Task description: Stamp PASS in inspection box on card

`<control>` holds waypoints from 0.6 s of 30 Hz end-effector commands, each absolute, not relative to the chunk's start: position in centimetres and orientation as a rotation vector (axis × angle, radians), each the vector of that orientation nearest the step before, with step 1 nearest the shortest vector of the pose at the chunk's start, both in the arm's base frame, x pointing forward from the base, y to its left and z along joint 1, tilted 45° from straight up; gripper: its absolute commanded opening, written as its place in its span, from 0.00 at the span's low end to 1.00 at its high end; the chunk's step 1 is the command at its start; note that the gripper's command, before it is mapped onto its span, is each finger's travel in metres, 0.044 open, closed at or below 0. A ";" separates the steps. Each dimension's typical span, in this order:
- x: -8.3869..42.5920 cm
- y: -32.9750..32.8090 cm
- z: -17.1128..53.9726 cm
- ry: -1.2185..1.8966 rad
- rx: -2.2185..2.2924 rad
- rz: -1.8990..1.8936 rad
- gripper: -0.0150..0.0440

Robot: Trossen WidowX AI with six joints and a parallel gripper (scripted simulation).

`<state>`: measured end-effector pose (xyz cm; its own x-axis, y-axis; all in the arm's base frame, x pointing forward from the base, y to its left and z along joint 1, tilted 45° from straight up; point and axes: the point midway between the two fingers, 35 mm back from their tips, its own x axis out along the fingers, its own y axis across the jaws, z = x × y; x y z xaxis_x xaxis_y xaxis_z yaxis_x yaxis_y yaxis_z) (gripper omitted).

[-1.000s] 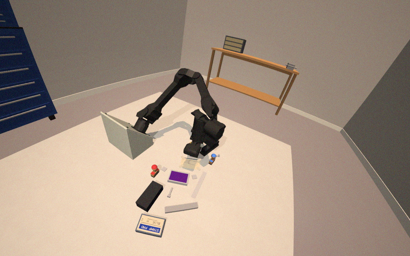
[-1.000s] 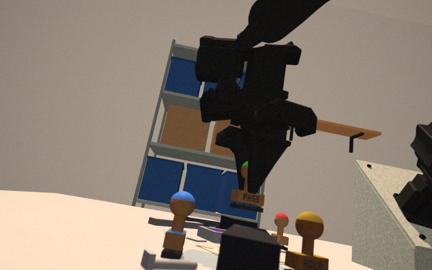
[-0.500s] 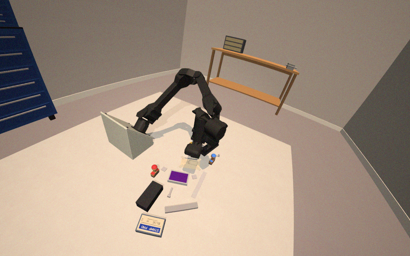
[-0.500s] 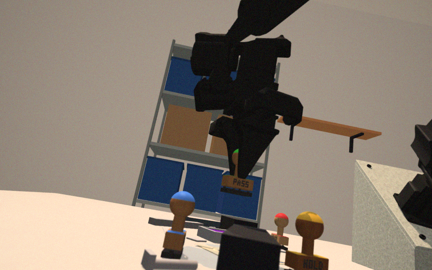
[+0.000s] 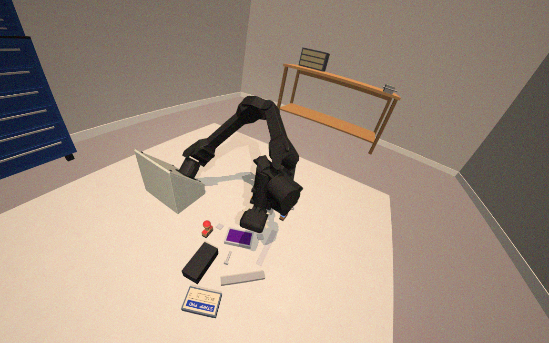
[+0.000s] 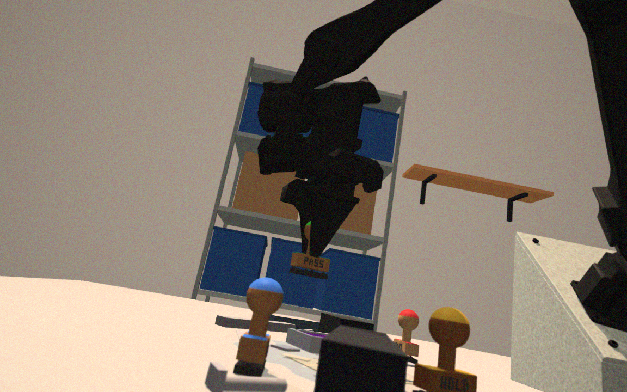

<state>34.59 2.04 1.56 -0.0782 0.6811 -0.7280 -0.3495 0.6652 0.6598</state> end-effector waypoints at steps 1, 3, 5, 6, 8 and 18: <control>35.3 0.4 -0.1 1.410 0.292 0.873 0.25; 35.6 -0.4 -0.9 1.410 0.291 0.874 0.25; 35.9 -1.1 -1.7 1.409 0.291 0.875 0.25; 36.0 -1.5 -2.1 1.409 0.291 0.875 0.25; 36.2 -2.2 -2.9 1.409 0.291 0.876 0.25; 36.6 -5.6 -6.9 1.405 0.292 0.884 0.25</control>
